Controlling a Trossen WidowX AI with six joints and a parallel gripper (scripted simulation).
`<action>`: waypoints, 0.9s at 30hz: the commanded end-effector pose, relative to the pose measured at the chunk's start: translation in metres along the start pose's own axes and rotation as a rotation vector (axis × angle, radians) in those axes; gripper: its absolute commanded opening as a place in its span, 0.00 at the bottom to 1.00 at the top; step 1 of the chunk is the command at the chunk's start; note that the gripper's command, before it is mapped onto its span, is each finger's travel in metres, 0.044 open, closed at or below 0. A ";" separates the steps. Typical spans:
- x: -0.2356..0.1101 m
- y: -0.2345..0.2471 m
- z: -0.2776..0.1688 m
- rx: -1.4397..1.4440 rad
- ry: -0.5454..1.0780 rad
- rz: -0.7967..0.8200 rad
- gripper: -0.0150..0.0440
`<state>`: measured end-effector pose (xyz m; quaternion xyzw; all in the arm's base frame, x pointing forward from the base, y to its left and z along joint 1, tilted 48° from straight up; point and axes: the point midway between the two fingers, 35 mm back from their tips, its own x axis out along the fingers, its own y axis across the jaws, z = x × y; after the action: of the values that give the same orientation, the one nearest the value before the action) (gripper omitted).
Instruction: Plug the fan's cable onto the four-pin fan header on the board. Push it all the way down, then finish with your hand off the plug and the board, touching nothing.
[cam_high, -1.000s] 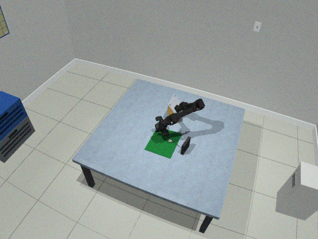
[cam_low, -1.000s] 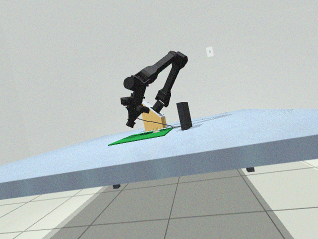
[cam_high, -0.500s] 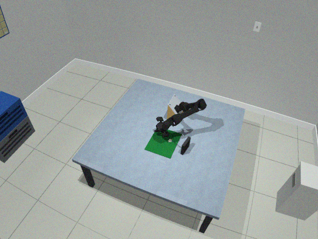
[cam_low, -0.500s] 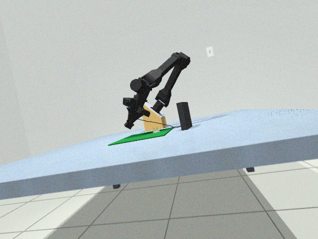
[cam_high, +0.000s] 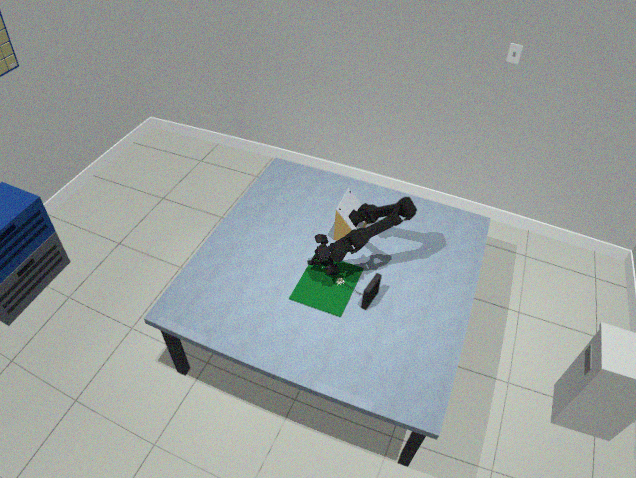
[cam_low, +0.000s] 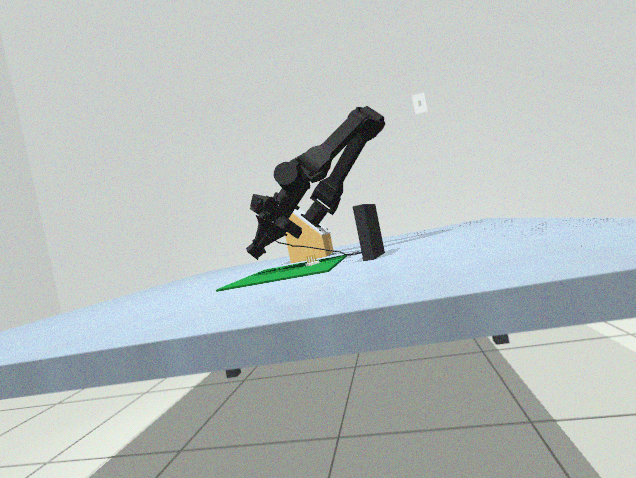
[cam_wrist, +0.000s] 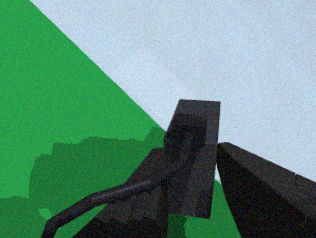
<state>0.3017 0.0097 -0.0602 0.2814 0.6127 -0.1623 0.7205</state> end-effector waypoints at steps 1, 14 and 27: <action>-0.002 0.000 0.001 0.013 -0.050 -0.006 0.25; -0.005 0.002 0.000 0.048 -0.189 0.002 0.25; -0.012 0.005 -0.002 0.094 -0.326 0.033 0.25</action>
<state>0.3019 0.0145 -0.0504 0.2908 0.4930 -0.2154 0.7912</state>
